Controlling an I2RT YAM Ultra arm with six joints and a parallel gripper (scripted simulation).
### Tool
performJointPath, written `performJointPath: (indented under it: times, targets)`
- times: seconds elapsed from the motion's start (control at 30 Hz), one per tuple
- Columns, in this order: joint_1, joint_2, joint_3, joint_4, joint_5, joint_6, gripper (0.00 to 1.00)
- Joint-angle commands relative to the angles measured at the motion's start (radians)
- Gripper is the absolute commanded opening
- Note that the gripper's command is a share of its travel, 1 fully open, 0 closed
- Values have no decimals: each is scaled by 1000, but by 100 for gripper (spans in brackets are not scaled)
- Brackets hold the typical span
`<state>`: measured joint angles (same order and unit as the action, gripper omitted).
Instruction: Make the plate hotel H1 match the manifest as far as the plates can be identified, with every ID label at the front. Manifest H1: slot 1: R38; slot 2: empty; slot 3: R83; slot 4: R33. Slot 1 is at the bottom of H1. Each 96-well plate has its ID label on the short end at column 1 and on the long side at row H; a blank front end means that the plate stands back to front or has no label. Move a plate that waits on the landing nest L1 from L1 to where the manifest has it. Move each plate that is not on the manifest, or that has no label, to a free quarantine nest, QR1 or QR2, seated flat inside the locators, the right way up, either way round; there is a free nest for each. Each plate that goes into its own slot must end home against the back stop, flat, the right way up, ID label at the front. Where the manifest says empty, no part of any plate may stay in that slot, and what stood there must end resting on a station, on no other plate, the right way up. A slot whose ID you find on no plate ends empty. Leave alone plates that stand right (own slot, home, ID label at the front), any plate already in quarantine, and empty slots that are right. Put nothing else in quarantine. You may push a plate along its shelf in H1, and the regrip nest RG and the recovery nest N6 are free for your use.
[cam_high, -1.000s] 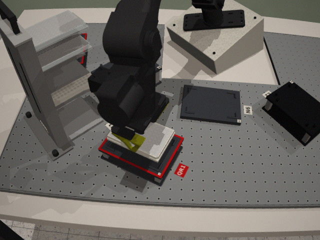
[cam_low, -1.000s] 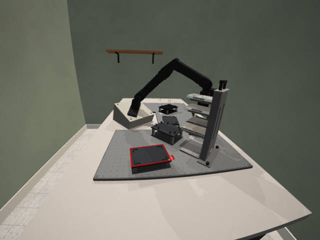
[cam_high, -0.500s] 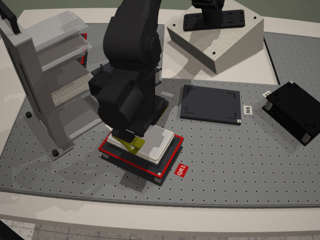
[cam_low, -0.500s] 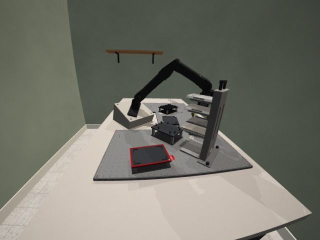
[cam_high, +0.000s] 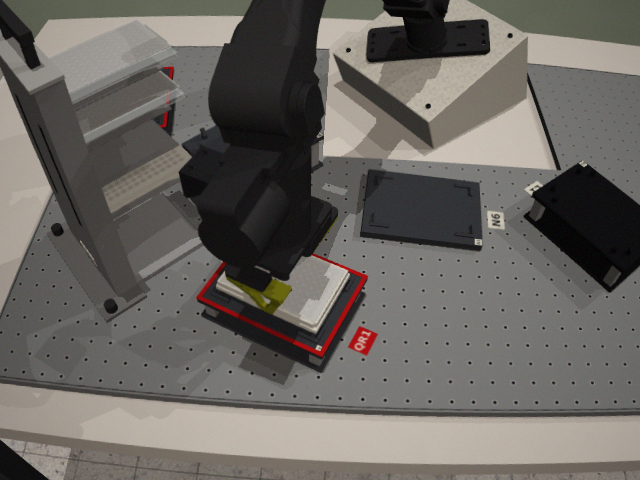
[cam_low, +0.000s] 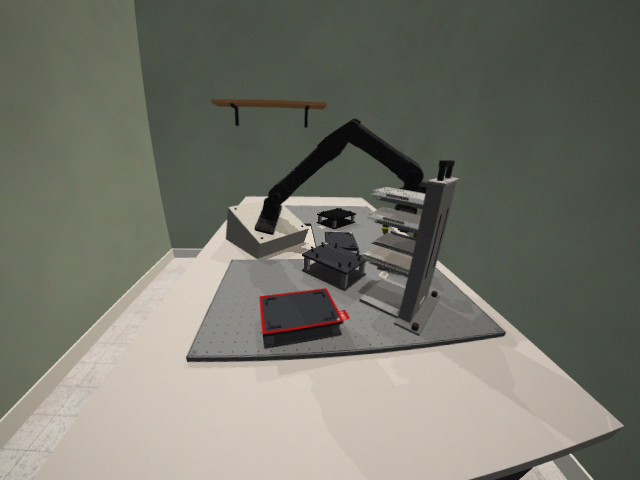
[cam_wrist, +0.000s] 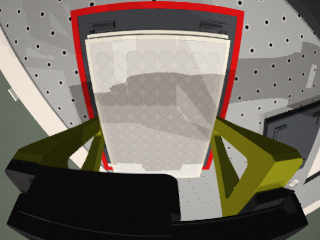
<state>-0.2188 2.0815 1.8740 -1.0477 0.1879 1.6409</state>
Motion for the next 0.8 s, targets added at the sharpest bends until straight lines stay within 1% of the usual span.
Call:
performJointPath:
  times: [0.0,0.03,0.17,0.27,0.33,0.4,0.47,0.57,0.6,0.63,0.67,0.77]
  targets:
    - [-4,2,-2,16,0,-10,85]
    - [-1,-14,-5,16,0,-10,85]
    - [-6,2,-24,26,-1,-11,85]
    - [-10,8,-10,33,-1,-12,85]
    - [-9,-1,-30,37,-1,-13,85]
    - [-4,8,-22,41,-1,-13,85]
    - [-5,15,-36,45,-1,-14,85]
    - [-6,19,-30,46,-1,-14,85]
    - [-3,2,-14,35,-1,-8,85]
    - [-3,2,-14,35,-1,-8,85]
    - [-3,1,-14,35,-1,-8,100]
    - [-3,1,-14,35,-1,-8,100]
